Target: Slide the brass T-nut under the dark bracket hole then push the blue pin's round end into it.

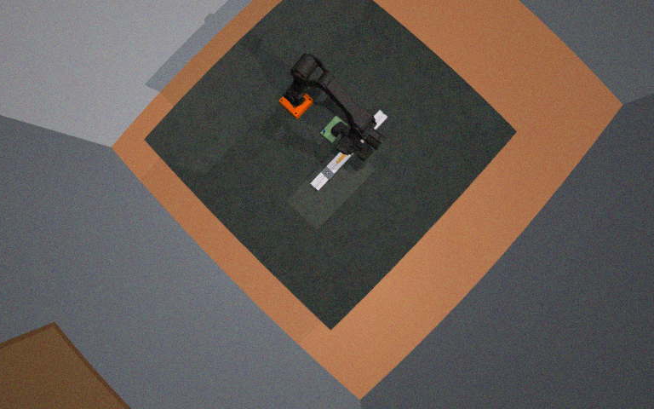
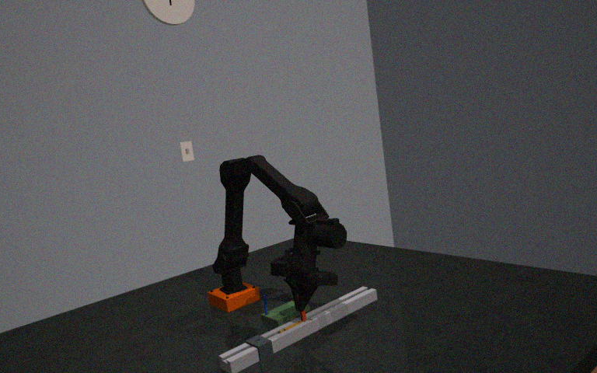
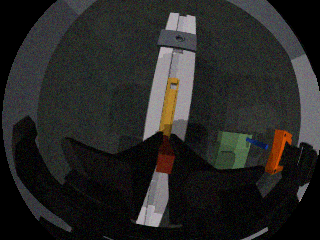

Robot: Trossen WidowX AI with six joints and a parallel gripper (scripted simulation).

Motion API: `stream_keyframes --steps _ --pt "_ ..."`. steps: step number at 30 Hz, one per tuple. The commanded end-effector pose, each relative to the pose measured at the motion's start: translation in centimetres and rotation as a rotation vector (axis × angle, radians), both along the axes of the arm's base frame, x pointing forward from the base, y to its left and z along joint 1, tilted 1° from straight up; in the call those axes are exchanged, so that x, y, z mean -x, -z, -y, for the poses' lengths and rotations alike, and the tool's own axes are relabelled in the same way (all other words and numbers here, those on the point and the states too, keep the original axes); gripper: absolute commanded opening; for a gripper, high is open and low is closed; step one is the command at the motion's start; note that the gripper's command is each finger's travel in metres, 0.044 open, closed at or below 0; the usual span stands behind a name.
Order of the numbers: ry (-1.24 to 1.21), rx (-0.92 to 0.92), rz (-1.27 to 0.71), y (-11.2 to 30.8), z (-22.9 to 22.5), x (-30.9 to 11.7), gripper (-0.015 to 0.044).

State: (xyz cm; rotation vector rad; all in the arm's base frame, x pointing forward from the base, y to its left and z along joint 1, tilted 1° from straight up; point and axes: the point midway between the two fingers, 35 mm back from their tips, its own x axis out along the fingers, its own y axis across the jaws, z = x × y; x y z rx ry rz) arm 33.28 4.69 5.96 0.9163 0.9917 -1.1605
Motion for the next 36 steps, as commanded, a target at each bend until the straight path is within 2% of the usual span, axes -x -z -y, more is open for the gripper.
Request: stream_keyframes --steps 1,36 --pt "-0.003 0.005 0.002 0.0 0.8 -0.1 -0.015" --pt "-0.003 0.01 0.003 -0.1 6.6 -1.2 -0.015"
